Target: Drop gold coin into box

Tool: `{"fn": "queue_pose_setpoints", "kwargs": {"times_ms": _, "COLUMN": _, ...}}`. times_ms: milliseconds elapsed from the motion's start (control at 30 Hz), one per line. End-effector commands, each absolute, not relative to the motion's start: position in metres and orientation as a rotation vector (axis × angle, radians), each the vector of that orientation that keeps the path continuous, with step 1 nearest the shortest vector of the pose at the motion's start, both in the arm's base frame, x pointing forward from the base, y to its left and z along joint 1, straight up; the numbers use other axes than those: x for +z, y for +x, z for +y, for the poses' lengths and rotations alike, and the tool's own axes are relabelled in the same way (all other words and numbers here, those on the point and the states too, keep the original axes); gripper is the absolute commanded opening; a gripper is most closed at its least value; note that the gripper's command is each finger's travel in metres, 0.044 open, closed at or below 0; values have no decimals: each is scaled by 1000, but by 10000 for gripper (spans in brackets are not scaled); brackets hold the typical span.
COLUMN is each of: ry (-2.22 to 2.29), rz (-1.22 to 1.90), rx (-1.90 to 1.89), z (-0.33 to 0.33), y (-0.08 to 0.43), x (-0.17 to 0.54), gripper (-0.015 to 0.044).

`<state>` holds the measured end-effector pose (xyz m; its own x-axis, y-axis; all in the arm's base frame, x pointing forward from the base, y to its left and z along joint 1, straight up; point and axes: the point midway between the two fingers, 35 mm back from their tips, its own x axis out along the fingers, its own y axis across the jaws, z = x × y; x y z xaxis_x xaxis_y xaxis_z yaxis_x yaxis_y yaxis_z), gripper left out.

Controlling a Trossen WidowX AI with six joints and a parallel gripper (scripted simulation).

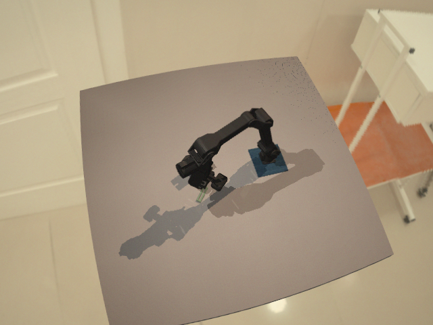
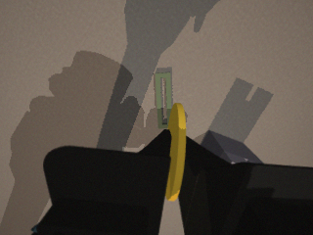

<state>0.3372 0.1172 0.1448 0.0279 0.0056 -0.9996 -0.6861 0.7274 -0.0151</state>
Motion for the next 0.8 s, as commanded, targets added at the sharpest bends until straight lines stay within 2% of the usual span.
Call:
{"fn": "queue_pose_setpoints", "kwargs": {"times_ms": 0, "ry": -493, "rz": 1481, "rx": 489, "z": 118, "y": 342, "x": 147, "gripper": 0}}
{"fn": "queue_pose_setpoints", "kwargs": {"times_ms": 167, "ry": -381, "rz": 1503, "rx": 381, "z": 118, "y": 345, "x": 147, "gripper": 0}}
{"fn": "queue_pose_setpoints", "kwargs": {"times_ms": 767, "ry": -379, "rz": 1505, "rx": 374, "z": 88, "y": 346, "x": 147, "gripper": 0}}
